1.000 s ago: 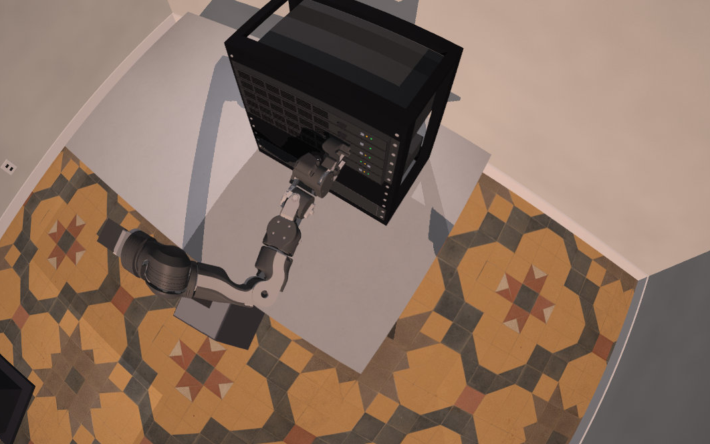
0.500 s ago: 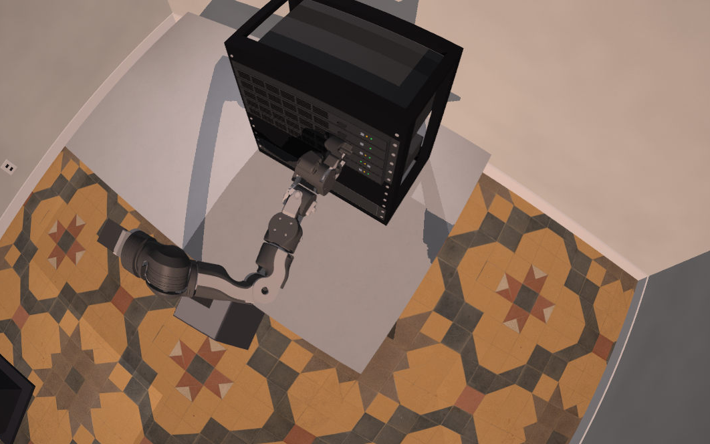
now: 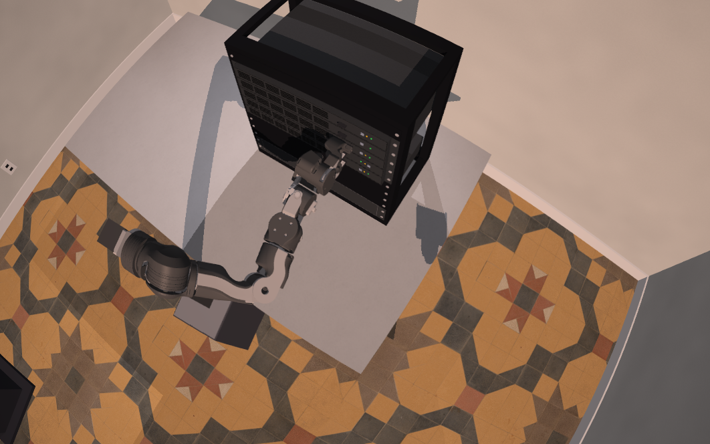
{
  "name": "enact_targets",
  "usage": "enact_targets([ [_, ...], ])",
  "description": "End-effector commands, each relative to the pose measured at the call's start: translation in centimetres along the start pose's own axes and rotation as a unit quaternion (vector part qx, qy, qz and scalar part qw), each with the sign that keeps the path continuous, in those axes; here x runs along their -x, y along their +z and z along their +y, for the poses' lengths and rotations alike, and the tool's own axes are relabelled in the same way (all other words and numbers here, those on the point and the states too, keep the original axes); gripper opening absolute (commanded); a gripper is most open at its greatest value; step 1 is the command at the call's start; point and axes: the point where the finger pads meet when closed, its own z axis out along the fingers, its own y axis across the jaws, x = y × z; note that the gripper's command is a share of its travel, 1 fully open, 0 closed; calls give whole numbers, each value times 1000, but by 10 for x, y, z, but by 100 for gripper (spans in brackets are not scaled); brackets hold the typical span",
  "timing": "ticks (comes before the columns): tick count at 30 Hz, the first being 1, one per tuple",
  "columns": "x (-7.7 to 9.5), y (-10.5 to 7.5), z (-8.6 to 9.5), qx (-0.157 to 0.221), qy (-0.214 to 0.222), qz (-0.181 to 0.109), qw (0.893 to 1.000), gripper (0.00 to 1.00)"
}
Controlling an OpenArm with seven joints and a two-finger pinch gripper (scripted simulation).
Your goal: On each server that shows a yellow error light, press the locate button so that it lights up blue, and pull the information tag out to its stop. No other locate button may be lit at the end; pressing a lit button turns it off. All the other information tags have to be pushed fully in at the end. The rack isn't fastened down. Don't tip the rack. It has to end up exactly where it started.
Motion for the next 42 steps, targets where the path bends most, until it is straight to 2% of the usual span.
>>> enact_targets([
  [1,-2,0,-2,-2,0,3,1000,0],
  [29,-2,0,-1,-2,0,3,1000,0],
  [37,-3,-11,0,-1,0,4,1000,0],
  [42,-3,-12,-1,-1,0,4,1000,0],
])
